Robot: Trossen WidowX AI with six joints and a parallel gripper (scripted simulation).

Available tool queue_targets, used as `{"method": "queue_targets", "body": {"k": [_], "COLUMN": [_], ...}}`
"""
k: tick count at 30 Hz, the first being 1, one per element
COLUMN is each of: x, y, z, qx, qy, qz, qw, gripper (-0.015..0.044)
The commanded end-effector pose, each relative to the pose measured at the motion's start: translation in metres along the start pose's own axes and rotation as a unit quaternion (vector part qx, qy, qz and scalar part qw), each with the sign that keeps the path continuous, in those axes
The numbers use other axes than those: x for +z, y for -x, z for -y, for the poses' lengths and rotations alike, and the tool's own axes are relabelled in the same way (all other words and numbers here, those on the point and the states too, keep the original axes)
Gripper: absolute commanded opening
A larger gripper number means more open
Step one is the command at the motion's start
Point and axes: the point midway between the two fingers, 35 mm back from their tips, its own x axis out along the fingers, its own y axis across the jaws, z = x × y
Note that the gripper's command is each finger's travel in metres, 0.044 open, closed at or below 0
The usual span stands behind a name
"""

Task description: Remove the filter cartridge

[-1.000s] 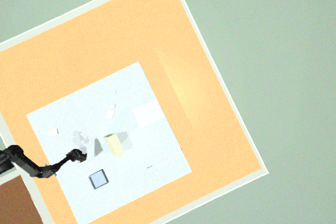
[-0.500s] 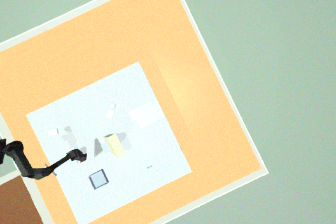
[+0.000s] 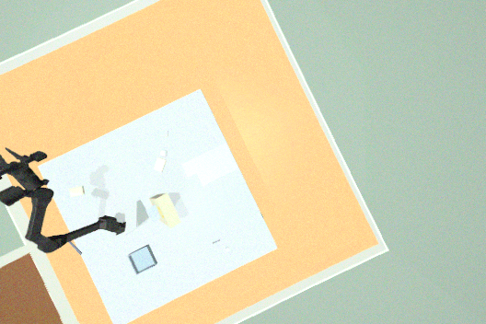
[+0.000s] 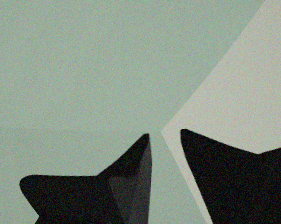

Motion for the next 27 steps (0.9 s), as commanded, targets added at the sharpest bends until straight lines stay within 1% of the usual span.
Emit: {"method": "queue_targets", "body": {"k": [1, 7, 14, 20, 27], "x": [-0.018, -0.070, -0.151, -0.224, -0.298], "y": [0.005, 0.028, 0.077, 0.136, 0.221], "z": [-0.074, -0.152, -0.214, -0.240, -0.243], "qx": [0.098, 0.223, 0.364, 0.473, 0.586], "qy": [0.122, 0.238, 0.319, 0.346, 0.337], "qz": [0.016, 0.022, 0.010, -0.013, -0.050], "qw": [0.988, 0.945, 0.875, 0.810, 0.736], "gripper": [0.0111, 0.0111, 0.0111, 0.0111, 0.0111]}}
